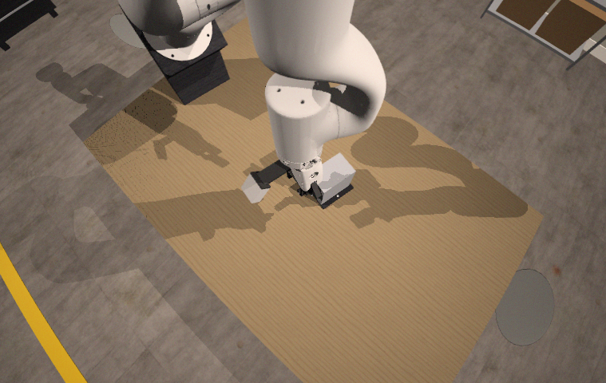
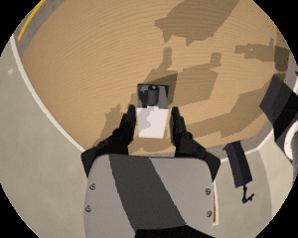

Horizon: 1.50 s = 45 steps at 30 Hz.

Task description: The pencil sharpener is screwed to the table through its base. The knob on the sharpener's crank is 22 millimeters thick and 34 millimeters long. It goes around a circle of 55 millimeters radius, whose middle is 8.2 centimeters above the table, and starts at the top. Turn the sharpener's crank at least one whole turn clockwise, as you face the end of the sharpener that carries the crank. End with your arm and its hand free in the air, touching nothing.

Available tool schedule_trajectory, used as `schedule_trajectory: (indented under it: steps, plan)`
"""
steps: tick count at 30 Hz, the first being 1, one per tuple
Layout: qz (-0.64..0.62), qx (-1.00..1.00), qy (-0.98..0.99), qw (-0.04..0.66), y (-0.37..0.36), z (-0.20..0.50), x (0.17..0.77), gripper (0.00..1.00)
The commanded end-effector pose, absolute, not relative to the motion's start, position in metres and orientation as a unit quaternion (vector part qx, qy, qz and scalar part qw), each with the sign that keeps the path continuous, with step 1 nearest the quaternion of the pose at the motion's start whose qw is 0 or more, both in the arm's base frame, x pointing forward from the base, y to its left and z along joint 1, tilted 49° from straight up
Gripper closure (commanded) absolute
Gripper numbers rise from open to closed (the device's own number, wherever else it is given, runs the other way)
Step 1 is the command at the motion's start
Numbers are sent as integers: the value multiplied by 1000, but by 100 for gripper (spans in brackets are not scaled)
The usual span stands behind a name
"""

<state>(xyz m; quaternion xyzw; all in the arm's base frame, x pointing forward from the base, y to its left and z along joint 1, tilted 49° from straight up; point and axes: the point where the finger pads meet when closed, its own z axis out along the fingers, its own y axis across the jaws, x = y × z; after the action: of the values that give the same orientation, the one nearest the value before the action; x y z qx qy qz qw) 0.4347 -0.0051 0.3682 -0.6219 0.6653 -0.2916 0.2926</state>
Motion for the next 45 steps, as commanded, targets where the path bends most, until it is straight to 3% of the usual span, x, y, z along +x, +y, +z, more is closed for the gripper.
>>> schedule_trajectory:
  steps: [1,45]
  plan:
    - [-292,-622,665,293,-5,369,435,46]
    - [-292,-622,665,294,-8,339,468,46]
